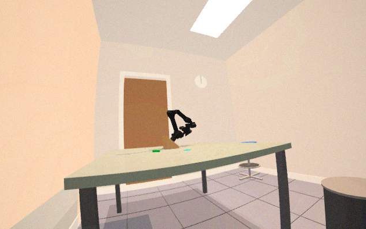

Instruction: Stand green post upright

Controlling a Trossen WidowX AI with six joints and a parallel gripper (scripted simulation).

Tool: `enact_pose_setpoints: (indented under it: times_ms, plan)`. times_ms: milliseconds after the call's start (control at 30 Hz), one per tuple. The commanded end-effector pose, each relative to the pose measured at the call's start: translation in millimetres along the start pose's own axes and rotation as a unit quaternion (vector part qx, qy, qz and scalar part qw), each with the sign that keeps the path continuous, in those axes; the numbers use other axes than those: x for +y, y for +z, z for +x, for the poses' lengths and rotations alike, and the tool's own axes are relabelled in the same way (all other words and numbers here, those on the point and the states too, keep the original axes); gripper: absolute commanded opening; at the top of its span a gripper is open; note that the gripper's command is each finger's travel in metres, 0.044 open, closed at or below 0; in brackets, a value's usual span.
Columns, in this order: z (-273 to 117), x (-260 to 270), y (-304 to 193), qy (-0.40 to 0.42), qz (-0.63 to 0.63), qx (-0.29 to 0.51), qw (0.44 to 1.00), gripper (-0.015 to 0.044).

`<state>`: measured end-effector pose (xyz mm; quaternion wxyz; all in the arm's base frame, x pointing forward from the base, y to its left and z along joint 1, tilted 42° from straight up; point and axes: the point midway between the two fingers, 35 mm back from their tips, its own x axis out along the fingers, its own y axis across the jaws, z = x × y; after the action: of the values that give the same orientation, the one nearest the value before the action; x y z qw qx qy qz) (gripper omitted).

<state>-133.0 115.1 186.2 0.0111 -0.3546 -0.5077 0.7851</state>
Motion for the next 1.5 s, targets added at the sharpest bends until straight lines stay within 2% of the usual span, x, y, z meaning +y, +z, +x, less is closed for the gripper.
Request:
enact_pose_setpoints:
  times_ms: [0,167,200,567,933,1200,1467]
  plan:
    - [0,0,-1,0.001,0.003,0.003,1.0,0.0374]
    - [-6,-10,-40,0.013,0.073,0.073,0.995,0.0242]
    - [-8,-12,-49,0.015,0.09,0.088,0.992,0.0233]
    - [-56,-5,-152,0.029,0.283,0.235,0.929,0.0233]
    - [-140,53,-233,0.015,0.478,0.332,0.813,0.0233]
    - [-210,126,-257,-0.016,0.61,0.365,0.703,0.0233]
    - [-272,217,-243,-0.068,0.724,0.366,0.581,0.0233]
